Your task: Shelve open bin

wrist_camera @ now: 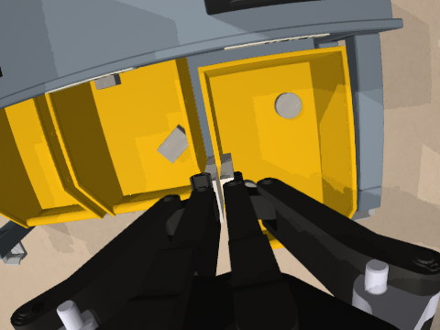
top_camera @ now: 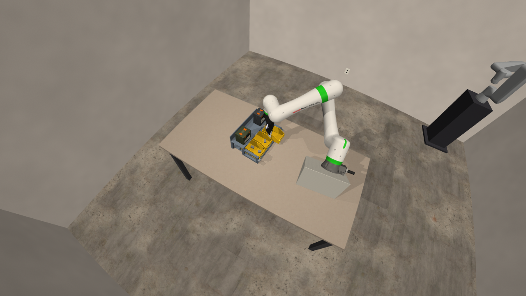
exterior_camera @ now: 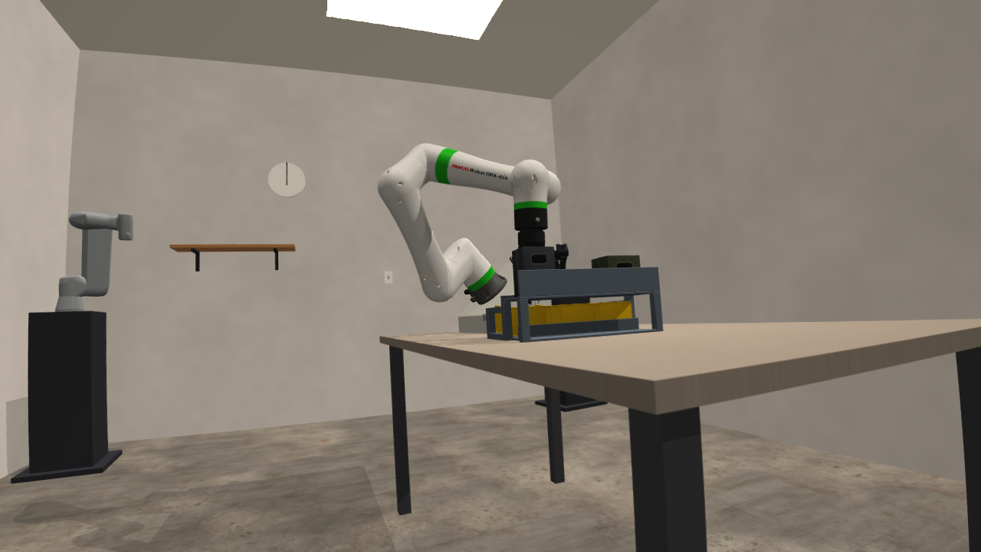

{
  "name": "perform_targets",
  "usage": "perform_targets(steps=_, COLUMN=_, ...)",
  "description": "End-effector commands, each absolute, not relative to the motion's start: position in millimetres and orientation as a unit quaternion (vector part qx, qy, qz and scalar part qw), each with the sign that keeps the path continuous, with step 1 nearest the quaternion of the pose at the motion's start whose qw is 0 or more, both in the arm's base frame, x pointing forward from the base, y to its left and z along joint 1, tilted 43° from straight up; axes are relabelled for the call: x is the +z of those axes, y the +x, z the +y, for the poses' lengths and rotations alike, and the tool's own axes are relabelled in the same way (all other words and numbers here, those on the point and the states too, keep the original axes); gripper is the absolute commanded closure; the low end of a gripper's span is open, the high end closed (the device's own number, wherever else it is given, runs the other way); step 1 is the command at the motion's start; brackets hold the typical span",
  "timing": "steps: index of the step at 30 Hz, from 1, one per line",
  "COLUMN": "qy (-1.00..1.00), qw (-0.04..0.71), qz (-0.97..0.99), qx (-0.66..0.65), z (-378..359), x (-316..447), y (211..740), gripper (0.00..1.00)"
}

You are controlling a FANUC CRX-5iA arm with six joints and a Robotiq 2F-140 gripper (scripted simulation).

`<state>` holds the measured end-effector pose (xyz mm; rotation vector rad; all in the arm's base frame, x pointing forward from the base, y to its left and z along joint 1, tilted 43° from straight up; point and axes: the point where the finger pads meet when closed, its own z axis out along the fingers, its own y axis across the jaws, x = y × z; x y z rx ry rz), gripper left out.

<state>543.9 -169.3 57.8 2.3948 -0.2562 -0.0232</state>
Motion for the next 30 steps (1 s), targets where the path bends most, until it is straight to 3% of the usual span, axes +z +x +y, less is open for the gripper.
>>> perform_targets(steps=1, qy=0.928, qw=0.358, qz=-0.099, qx=-0.009, z=-169.2, x=57.9, y=544.1, gripper=1.0)
perform_targets(steps=30, qy=0.928, qw=0.36, qz=-0.094, qx=0.005, z=-170.5, x=56.1, y=542.8, gripper=1.0)
